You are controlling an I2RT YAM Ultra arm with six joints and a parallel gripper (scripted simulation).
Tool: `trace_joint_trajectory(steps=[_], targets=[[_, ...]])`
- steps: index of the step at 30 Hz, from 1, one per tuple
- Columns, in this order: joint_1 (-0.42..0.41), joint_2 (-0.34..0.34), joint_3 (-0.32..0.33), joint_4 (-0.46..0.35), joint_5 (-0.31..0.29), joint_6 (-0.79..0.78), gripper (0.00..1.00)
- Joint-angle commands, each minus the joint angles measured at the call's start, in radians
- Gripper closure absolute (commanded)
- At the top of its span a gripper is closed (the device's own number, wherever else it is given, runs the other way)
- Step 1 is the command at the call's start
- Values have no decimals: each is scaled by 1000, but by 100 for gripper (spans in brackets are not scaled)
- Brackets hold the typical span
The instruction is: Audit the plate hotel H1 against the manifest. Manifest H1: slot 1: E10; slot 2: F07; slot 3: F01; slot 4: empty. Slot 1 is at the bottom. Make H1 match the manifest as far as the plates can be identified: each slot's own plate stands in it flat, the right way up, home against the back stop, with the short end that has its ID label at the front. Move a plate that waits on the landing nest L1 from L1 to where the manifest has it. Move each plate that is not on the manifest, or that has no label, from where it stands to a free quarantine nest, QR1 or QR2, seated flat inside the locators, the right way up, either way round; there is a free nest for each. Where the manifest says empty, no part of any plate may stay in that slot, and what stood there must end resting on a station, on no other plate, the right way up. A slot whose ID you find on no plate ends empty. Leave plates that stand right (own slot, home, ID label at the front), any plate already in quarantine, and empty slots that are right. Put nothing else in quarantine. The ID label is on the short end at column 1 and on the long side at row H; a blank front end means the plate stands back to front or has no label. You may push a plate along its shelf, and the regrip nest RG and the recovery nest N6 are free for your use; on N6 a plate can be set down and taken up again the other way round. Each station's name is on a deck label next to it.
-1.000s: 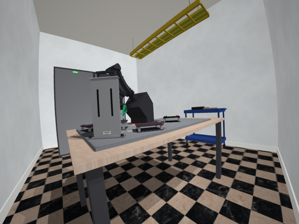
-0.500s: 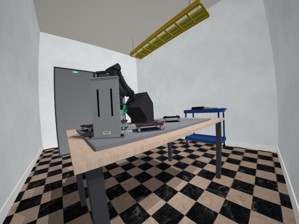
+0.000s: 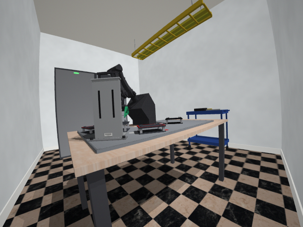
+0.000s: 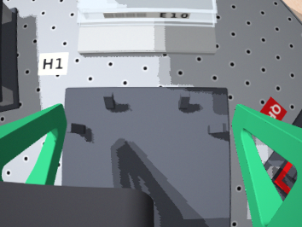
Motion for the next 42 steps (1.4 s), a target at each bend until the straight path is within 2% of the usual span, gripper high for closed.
trace_joint_trajectory(steps=[1,4,5,6,23,27,40,42], targets=[[5,-2,12,0,-5,1,0],[11,6,26,9,-13,3,0],[0,0,-15,22,-16,2,0],[-11,-9,-27,26,-17,2,0],[-52,-35,-121,107,-58,-5,0],[-42,-36,-102,110,-60,-5,0],[-42,-35,-102,110,-60,-4,0],[-51,-48,-133,82,-61,-4,0]])
